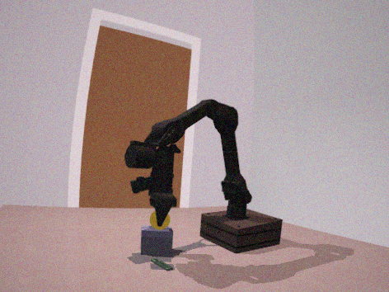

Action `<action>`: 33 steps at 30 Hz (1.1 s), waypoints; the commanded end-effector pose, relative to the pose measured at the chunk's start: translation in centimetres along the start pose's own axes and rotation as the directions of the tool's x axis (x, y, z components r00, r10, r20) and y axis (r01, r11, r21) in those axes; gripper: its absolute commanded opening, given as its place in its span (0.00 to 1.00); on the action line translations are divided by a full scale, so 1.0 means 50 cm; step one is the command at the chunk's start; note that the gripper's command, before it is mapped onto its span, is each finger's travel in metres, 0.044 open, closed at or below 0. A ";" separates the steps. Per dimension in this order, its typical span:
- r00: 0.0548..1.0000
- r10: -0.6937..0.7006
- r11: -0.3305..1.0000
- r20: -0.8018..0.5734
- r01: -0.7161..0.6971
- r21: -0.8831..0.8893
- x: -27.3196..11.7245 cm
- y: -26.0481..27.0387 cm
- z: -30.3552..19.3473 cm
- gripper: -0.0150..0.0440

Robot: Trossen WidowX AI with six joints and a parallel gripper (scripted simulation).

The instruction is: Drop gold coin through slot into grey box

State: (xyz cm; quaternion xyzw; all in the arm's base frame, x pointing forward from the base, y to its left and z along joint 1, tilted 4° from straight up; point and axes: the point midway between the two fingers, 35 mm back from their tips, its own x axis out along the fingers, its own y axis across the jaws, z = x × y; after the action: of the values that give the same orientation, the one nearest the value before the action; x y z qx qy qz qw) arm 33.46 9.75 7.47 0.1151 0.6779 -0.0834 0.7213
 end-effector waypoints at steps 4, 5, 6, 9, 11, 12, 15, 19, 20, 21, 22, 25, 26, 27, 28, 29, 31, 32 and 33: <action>1.000 0.009 1.000 0.009 -0.009 -0.004 -0.007 -0.034 0.004 0.25; 1.000 0.009 1.000 0.009 -0.009 -0.004 -0.007 -0.039 0.004 0.25; 1.000 0.008 1.000 0.009 -0.008 -0.004 -0.007 -0.044 0.005 0.25; 1.000 0.008 1.000 0.009 -0.008 -0.004 -0.007 -0.060 0.006 0.25; 1.000 0.007 1.000 0.009 -0.007 -0.004 -0.006 -0.070 0.006 0.25; 1.000 0.007 1.000 0.009 -0.007 -0.004 -0.006 -0.075 0.006 0.25; 1.000 0.007 1.000 0.009 -0.007 -0.004 -0.006 -0.091 0.006 0.25; 1.000 0.006 1.000 0.009 -0.006 -0.004 -0.006 -0.111 0.005 0.25; 1.000 0.006 1.000 0.009 -0.006 -0.004 -0.005 -0.116 0.005 0.25; 1.000 0.006 1.000 0.009 -0.006 -0.004 -0.005 -0.121 0.005 0.25; 1.000 0.006 1.000 0.009 -0.006 -0.004 -0.005 -0.126 0.004 0.25; 1.000 0.005 1.000 0.009 -0.005 -0.004 -0.005 -0.141 0.003 0.25; 1.000 0.005 1.000 0.009 -0.005 -0.004 -0.005 -0.145 0.002 0.25; 1.000 0.005 1.000 0.009 -0.005 -0.004 -0.005 -0.147 0.002 0.25; 1.000 0.005 1.000 0.009 -0.005 -0.004 -0.004 -0.148 0.002 0.25; 1.000 0.003 1.000 0.007 -0.003 -0.003 -0.003 -0.147 0.002 0.26; 1.000 -0.001 1.000 0.002 0.001 0.000 0.000 -0.143 0.003 0.25; 1.000 -0.004 1.000 -0.001 0.004 0.001 0.001 -0.142 0.003 0.25; 1.000 -0.004 1.000 -0.001 0.004 0.001 0.001 -0.142 0.003 0.25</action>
State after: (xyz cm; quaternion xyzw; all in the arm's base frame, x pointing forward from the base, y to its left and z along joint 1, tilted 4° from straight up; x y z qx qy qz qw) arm 31.54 2.83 7.02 0.1141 0.6789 -0.0844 0.7204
